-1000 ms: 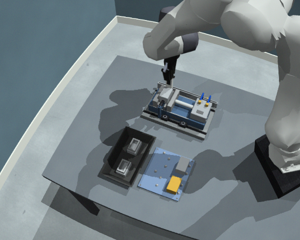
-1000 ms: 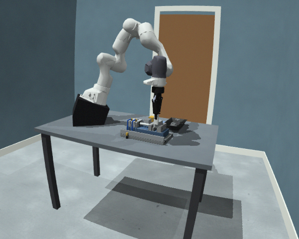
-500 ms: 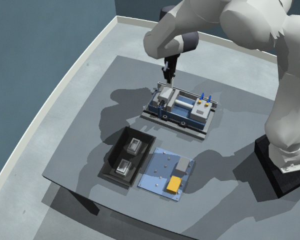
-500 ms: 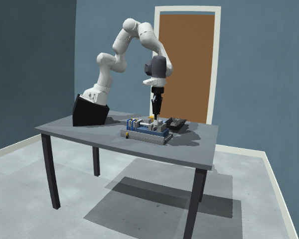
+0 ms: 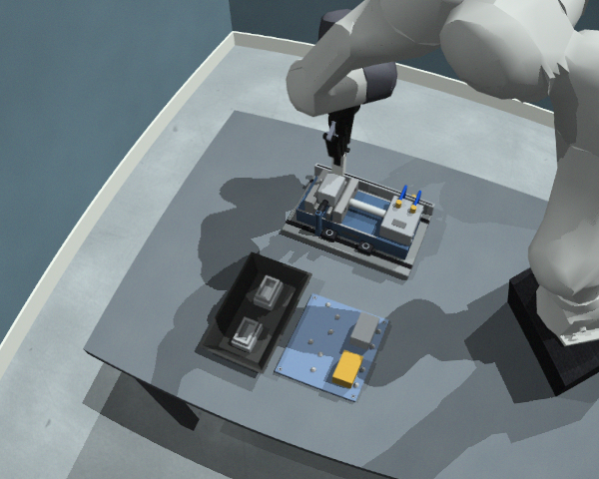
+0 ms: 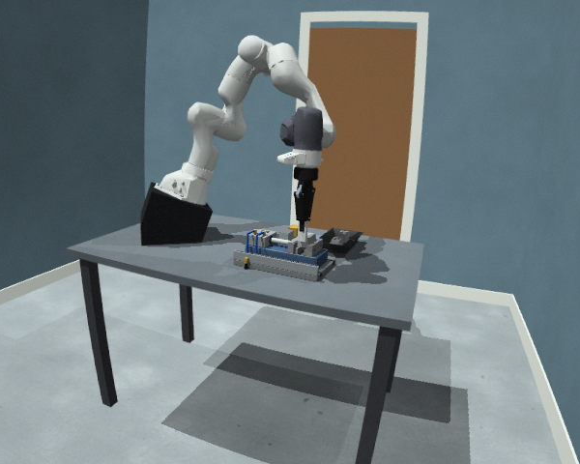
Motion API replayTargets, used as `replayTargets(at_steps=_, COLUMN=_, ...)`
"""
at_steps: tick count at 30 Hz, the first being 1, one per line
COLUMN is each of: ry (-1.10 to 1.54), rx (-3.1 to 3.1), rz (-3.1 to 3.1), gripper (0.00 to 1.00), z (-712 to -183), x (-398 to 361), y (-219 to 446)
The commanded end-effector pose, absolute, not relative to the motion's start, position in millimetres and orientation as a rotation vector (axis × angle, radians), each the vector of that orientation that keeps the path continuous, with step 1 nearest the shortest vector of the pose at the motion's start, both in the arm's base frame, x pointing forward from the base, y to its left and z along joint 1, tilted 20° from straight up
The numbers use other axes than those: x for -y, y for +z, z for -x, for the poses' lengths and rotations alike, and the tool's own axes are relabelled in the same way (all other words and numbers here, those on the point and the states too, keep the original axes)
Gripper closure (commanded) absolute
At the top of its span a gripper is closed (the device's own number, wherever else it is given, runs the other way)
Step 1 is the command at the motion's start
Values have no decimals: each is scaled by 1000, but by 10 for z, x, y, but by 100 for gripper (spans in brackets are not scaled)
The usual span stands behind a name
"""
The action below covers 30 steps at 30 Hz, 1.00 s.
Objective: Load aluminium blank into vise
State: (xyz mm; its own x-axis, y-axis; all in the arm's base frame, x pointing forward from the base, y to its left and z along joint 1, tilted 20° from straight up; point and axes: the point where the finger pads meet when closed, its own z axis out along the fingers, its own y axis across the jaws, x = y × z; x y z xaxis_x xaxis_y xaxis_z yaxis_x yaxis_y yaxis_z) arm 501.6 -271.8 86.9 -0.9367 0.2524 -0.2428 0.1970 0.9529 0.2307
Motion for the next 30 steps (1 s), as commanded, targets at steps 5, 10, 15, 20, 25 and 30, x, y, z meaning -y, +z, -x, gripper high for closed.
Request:
replayTargets(at_steps=5, ry=296, rx=-2836, rz=-326, gripper=100, z=-4977, x=2743, y=958)
replayTargets(at_steps=10, ry=296, rx=-2836, rz=-326, gripper=100, z=-4938, x=2765, y=1083)
replayTargets(at_steps=15, ry=296, rx=-2836, rz=-326, gripper=100, z=-4893, x=2792, y=1232)
replayTargets(at_steps=20, ry=296, rx=-2836, rz=-326, gripper=100, z=-4866, x=2808, y=1321)
replayTargets(at_steps=25, ry=296, rx=-2836, rz=-326, gripper=100, z=-4826, x=2832, y=1451)
replayTargets(at_steps=30, ry=296, rx=-2836, rz=-326, gripper=100, z=-4800, x=2847, y=1536)
